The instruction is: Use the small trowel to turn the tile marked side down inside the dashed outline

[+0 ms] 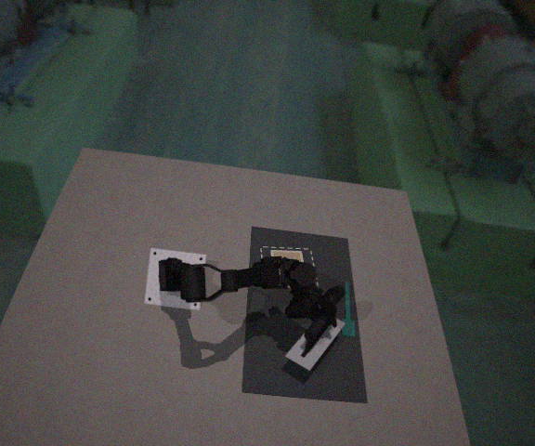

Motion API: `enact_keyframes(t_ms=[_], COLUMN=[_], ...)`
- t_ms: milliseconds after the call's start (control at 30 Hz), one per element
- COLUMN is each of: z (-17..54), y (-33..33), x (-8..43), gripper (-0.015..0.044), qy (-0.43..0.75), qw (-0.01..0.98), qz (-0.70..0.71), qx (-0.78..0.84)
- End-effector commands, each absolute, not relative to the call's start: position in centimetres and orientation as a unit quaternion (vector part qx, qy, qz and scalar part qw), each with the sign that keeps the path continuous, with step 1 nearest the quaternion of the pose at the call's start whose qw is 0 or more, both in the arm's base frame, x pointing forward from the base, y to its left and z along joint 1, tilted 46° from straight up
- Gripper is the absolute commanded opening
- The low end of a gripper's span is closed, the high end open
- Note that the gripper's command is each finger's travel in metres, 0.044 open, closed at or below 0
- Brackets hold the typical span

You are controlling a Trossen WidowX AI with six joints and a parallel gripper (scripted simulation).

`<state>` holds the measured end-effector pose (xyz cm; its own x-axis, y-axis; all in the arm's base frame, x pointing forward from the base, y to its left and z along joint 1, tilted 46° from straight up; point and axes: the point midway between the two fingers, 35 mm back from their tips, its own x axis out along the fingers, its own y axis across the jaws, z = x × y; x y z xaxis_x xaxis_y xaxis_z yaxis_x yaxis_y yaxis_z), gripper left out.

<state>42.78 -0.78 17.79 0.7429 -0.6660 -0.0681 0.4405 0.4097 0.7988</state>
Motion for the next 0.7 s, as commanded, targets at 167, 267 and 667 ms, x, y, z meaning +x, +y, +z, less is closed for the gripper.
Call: enact_keyframes(t_ms=[167,267,667], z=[20.5,21.1,22.1], y=[-4.3,-5.6,-10.3], x=[42.4,42.0,39.2], gripper=[0.0,0.0,0.0], qy=[-0.249,-0.288,-0.42], qw=[0.772,0.746,0.629], qz=[-0.367,-0.381,-0.425], qx=[0.455,0.464,0.498])
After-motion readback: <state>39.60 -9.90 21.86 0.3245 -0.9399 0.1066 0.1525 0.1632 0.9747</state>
